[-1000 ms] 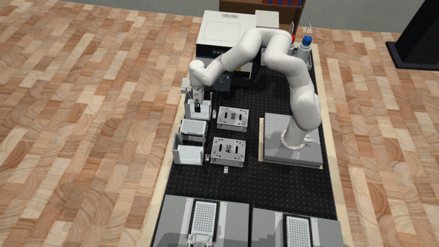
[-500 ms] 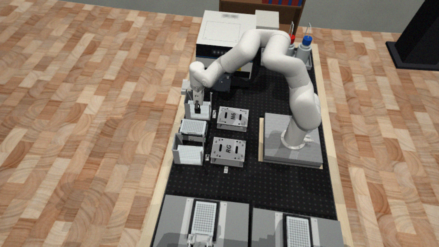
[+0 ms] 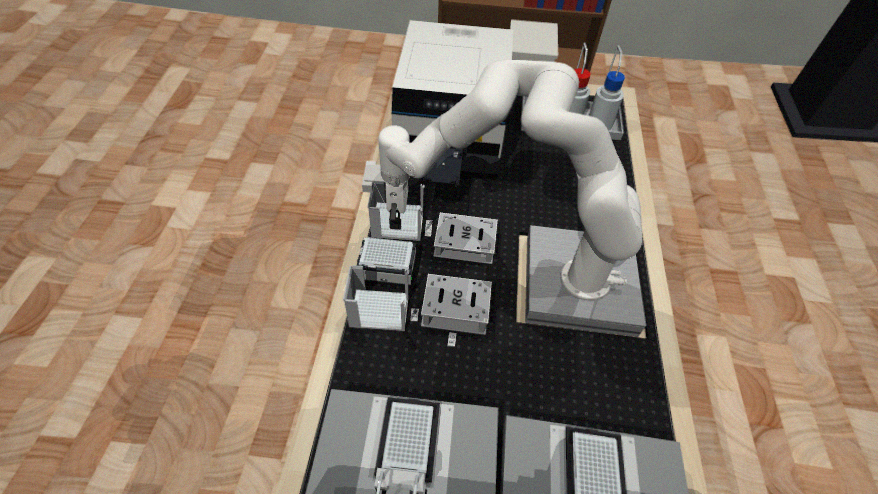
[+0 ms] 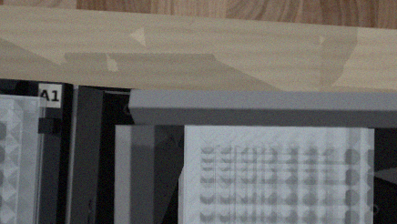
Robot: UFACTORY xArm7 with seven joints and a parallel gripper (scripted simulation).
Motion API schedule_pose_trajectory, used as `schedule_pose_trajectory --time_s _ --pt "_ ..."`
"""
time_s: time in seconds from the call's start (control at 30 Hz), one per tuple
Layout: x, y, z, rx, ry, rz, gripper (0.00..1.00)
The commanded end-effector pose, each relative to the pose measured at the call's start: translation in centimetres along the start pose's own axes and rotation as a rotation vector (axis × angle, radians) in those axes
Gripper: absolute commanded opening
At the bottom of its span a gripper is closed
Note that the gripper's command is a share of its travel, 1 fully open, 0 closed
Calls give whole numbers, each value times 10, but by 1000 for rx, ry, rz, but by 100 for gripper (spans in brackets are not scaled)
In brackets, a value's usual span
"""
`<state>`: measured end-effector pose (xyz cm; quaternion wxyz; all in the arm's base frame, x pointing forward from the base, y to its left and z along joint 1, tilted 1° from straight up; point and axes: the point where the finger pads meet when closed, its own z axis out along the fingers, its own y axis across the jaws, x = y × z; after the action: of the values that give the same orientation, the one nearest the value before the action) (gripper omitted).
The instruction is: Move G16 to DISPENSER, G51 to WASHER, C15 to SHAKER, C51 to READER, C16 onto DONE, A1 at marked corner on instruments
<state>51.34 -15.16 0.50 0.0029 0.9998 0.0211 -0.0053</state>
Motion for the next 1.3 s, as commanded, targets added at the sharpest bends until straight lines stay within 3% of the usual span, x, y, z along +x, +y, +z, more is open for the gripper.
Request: schedule_pose_trajectory --time_s 0.0,1.27 --pt "2 1 0 -2 6 0 0" --pt "2 1 2 -2 6 0 0"
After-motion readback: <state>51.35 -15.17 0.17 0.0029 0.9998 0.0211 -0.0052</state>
